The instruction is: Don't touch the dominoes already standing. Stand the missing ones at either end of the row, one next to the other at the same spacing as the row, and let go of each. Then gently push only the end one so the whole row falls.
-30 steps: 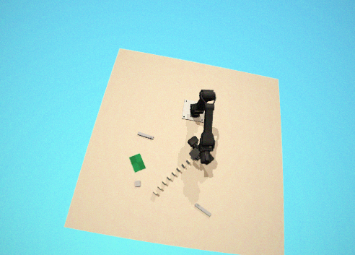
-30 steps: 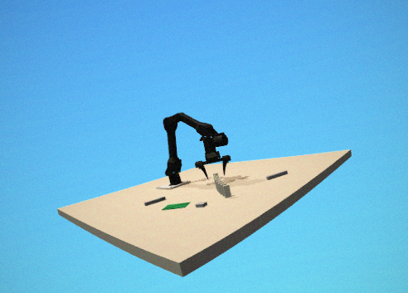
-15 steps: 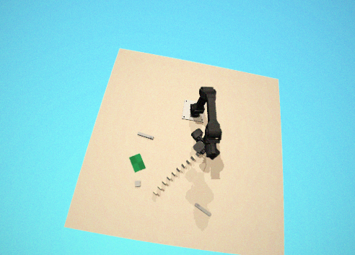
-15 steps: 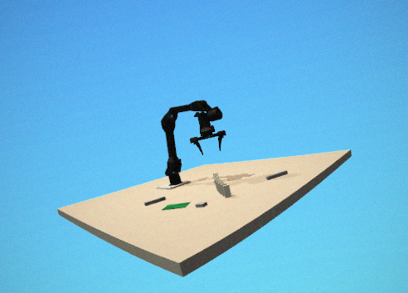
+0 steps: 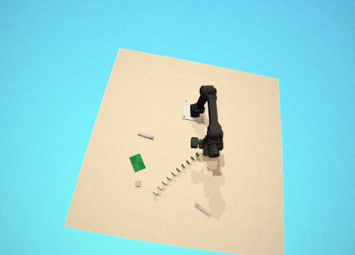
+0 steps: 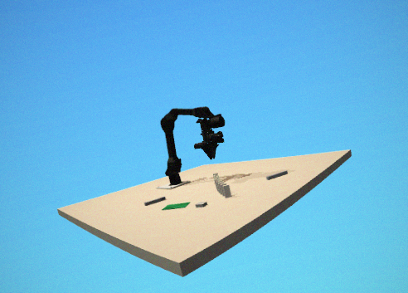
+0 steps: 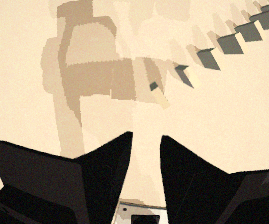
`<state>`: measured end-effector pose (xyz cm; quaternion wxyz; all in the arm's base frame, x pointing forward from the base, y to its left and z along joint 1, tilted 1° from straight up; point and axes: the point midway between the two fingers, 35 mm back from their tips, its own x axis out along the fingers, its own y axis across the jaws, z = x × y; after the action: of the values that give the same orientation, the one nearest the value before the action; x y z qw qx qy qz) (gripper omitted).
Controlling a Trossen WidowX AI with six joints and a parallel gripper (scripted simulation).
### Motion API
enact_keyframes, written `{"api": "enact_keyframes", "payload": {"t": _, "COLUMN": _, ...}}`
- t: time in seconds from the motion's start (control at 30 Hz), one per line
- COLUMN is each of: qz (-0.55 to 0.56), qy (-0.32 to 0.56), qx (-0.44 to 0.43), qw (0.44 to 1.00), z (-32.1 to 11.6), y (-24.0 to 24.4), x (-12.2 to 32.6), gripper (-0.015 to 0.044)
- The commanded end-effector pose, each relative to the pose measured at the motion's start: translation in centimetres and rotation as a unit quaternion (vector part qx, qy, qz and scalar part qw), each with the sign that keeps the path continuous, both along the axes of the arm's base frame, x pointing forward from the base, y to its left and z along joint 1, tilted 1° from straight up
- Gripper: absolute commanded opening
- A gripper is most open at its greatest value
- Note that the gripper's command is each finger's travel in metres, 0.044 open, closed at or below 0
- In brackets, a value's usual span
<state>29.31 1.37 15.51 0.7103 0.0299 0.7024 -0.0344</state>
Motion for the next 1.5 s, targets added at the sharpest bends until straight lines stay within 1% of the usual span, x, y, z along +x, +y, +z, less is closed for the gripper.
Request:
{"api": "enact_keyframes", "payload": {"t": 0.0, "qz": 0.347, "qy": 0.000, "qx": -0.002, "qw": 0.938, "z": -2.74, "y": 1.45, "x": -1.31, "gripper": 0.0000}}
{"api": "enact_keyframes", "payload": {"t": 1.47, "qz": 0.355, "qy": 0.000, "qx": -0.003, "qw": 0.935, "z": -2.81, "y": 1.48, "x": -1.35, "gripper": 0.0000}}
